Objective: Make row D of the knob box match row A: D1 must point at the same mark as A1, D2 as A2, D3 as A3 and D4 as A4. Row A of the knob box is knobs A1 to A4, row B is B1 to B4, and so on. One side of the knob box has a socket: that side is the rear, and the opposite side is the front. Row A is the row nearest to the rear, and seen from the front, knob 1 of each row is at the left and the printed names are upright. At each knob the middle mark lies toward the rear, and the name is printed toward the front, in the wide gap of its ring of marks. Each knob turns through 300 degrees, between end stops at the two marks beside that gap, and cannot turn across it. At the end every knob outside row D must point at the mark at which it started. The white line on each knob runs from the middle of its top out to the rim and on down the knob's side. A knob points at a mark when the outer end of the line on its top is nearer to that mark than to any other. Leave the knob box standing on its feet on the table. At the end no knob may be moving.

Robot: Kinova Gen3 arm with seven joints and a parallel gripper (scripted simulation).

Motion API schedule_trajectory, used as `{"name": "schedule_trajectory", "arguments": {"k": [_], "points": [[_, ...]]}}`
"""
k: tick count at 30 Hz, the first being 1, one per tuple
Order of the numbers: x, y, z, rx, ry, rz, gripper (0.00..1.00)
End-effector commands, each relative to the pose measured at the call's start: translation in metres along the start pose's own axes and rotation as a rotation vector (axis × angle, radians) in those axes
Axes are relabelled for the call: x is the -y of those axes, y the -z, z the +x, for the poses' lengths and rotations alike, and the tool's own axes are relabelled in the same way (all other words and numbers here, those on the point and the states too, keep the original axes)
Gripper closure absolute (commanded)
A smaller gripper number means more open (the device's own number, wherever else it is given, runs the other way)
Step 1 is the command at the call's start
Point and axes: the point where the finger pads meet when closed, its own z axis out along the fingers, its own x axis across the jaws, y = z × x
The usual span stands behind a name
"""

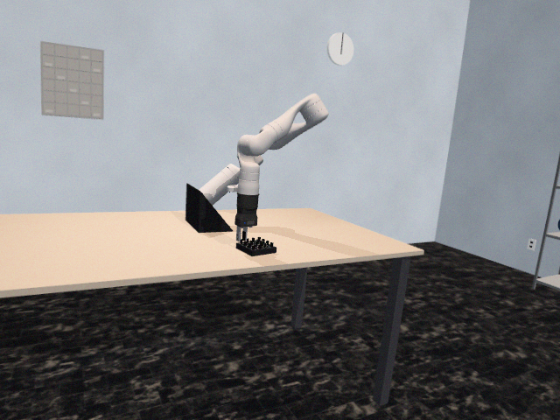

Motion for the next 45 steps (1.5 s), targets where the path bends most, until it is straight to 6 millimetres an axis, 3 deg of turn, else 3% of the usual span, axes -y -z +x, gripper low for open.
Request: {"name": "schedule_trajectory", "arguments": {"k": [1, 22, 23, 45], "points": [[-0.0008, -0.0011, -0.0018, 0.004, 0.003, -0.005, 0.54], [-0.0008, -0.0011, -0.0018, 0.004, 0.003, -0.005, 0.54], [-0.0008, -0.0011, -0.0018, 0.004, 0.003, -0.005, 0.7], [-0.0008, -0.0011, -0.0018, 0.004, 0.003, -0.005, 0.7]]}}
